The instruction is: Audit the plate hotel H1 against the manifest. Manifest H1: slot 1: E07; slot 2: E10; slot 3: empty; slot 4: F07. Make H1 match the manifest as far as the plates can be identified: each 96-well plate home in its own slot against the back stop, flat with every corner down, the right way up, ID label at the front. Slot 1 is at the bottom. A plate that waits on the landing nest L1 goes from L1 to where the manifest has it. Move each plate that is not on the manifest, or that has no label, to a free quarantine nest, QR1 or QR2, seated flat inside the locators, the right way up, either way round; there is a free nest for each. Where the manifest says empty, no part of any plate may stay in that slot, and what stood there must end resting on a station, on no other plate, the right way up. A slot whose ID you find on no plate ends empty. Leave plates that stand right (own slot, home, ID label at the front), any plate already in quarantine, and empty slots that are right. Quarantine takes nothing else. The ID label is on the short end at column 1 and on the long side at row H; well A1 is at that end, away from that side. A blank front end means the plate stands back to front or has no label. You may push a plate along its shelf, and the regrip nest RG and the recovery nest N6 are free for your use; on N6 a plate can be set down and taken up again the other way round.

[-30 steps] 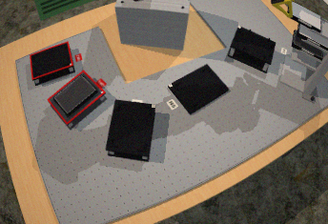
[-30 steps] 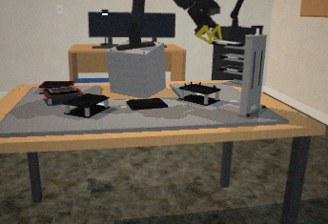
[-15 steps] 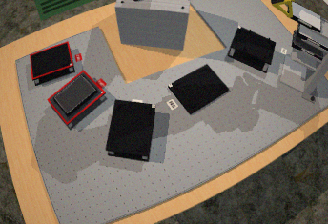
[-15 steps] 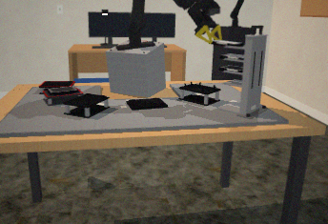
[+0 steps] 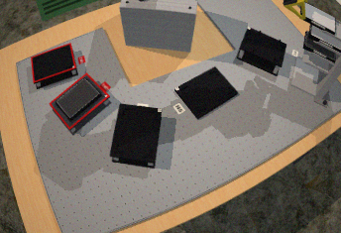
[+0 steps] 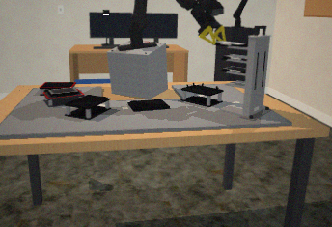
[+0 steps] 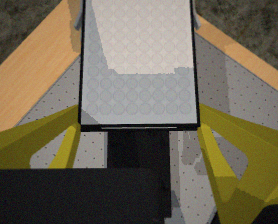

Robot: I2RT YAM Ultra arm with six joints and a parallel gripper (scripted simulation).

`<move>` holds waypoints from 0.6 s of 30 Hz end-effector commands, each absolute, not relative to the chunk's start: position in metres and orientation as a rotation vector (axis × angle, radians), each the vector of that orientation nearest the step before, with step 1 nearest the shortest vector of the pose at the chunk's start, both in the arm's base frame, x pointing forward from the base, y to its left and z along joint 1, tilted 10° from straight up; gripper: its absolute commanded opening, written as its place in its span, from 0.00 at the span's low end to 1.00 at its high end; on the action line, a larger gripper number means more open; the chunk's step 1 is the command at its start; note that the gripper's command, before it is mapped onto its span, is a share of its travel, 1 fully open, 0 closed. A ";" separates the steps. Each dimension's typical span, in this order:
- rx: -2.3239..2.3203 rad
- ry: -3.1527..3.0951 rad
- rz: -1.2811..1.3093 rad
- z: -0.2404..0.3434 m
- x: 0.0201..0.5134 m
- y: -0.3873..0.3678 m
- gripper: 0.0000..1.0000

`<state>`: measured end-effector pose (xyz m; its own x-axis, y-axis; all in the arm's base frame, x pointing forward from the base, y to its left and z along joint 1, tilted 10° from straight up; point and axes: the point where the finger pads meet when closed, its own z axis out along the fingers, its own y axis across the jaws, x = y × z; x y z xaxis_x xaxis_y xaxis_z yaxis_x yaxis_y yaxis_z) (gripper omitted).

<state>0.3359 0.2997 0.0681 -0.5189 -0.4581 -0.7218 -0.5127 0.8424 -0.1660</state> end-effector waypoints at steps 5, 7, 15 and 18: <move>-0.687 2.158 0.112 0.080 0.350 0.312 0.86; -0.688 2.158 0.111 0.079 0.351 0.312 0.86; -0.684 2.153 0.114 0.080 0.354 0.314 0.86; -0.688 2.157 0.110 0.077 0.356 0.315 0.86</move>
